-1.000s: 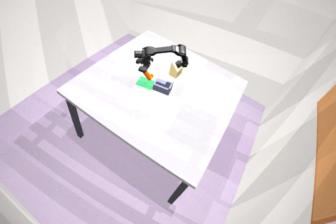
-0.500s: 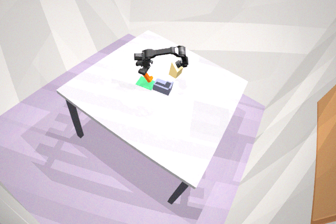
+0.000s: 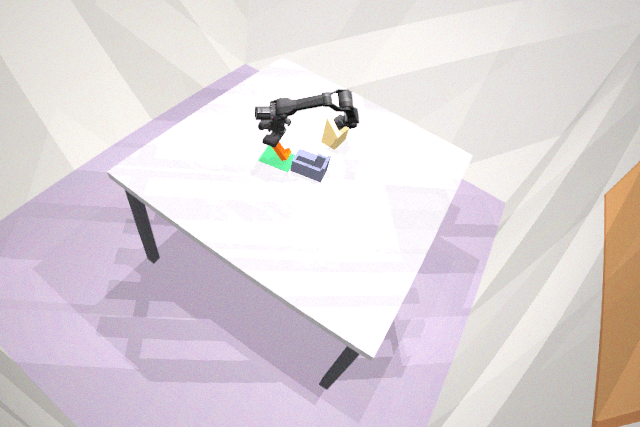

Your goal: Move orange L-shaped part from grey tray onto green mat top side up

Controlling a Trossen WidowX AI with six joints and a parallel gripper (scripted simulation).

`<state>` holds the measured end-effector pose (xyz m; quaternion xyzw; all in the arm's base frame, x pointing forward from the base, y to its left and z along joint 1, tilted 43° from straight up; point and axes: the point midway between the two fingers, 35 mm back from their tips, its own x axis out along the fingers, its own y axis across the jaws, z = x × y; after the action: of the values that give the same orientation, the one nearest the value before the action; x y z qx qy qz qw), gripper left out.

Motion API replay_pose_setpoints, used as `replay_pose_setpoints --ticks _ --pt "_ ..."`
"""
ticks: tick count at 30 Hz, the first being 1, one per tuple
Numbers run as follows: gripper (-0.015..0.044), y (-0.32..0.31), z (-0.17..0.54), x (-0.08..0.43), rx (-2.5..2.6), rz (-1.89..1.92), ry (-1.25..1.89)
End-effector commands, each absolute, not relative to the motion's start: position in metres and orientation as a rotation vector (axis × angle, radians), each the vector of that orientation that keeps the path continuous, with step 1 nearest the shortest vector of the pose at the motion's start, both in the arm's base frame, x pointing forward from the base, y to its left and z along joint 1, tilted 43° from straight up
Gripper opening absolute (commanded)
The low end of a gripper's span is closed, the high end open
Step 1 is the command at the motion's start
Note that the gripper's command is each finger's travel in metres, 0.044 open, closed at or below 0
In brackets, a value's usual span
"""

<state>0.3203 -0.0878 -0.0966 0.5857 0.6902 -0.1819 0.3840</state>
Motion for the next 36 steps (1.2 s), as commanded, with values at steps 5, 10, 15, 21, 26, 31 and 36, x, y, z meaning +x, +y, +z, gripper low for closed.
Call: replay_pose_setpoints --ticks 5,10,15,21,26,31,36 --pt "0.0000 -0.085 -0.099 0.320 1.500 -0.466 1.759" --pt "0.0026 -0.086 -0.099 0.319 1.494 -0.464 1.761" --pt "0.0157 -0.086 -0.099 0.319 1.494 -0.464 1.761" --pt "0.0315 -0.096 -0.088 0.321 1.494 -0.466 1.760" --pt "0.0400 -0.137 -0.043 0.322 1.497 -0.469 1.759" --pt "0.0400 -0.144 -0.034 0.321 1.498 -0.469 1.759" --pt "0.0400 -0.143 -0.039 0.323 1.507 -0.474 1.740"
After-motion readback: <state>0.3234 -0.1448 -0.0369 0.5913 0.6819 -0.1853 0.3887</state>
